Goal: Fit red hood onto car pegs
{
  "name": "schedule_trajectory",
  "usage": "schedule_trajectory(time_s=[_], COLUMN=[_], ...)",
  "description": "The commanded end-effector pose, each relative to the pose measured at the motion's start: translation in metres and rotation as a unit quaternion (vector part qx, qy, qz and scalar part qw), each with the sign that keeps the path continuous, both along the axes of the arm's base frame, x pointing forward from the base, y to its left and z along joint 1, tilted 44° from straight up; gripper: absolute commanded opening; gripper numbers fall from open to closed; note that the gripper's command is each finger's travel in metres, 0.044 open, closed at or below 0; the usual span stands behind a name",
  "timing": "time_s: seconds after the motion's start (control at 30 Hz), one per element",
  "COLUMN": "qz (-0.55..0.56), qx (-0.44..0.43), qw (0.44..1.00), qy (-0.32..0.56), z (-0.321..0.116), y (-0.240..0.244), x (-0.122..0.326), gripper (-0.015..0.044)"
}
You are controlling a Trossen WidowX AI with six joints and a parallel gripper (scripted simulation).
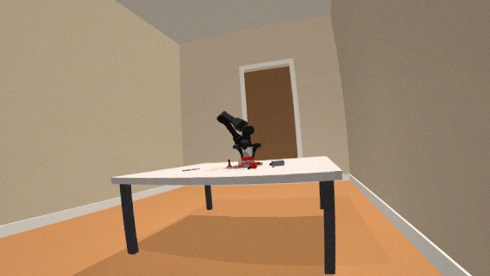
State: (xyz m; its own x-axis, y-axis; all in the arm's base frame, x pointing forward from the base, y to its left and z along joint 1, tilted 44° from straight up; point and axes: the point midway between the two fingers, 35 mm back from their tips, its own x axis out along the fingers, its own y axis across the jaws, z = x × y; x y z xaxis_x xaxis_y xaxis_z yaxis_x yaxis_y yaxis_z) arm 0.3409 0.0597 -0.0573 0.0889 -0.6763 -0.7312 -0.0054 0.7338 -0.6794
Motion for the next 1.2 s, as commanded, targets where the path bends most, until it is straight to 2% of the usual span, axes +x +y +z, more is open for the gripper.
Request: schedule_trajectory(time_s=[0.0,1.17], qz=[0.002,0.002], qx=[-0.002,-0.002], qw=[1.000,1.000], qy=[0.002,0.002], z=[-0.0017,-0.0066], y=[-0.0023,-0.0068], x=[-0.0013,0.0000], gripper=[0.0000,0.0000])
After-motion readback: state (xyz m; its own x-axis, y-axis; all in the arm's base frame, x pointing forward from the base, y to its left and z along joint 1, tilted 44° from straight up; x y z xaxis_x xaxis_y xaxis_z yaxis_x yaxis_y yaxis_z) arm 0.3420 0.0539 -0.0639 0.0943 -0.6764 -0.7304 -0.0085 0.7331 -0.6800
